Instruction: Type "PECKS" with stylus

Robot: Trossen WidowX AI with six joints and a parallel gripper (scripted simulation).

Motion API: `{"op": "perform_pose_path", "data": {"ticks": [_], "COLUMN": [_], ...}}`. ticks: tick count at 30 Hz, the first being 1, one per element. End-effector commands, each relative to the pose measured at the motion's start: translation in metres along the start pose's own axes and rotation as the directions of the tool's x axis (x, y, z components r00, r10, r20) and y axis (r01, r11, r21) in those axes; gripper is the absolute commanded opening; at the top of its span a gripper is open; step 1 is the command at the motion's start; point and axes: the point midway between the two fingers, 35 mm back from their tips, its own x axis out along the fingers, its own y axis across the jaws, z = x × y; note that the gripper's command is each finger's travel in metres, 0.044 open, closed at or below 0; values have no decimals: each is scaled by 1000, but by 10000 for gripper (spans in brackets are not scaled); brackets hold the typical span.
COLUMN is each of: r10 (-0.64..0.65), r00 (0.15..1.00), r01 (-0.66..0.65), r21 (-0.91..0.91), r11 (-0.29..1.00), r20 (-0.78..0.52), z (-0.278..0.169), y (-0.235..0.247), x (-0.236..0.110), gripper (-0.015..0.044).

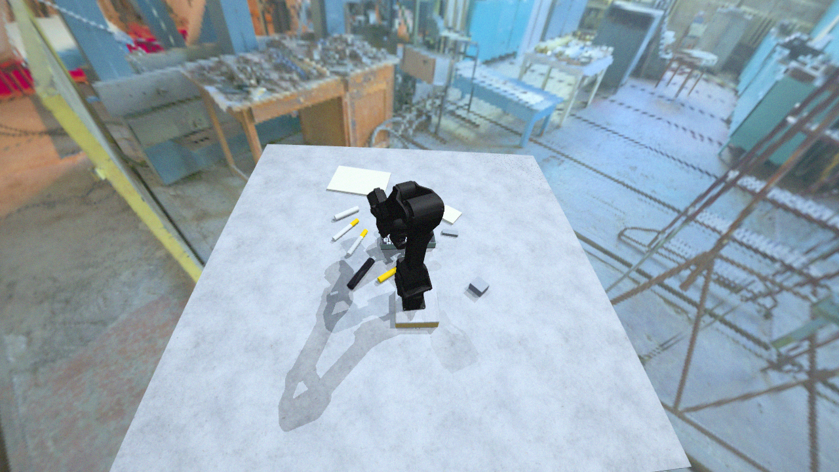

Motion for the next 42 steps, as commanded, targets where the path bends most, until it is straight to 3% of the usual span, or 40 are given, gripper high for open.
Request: {"op": "perform_pose_path", "data": {"ticks": [1, 19, 29, 38, 42], "r10": [-1, -1, -1, 2, 2], "r00": [1000, 1000, 1000, 1000, 1000], "r01": [1, 1, 1, -2, -2], "r21": [4, 4, 5, 5, 5], "r11": [1000, 1000, 1000, 1000, 1000], "r20": [2, 2, 2, 1, 2], "z": [2, 3, -28, -26, -26], "y": [0, 0, 0, 1, 1], "x": [1, 2, -16, -15, -16], "gripper": [81, 81, 81, 85, 38]}}
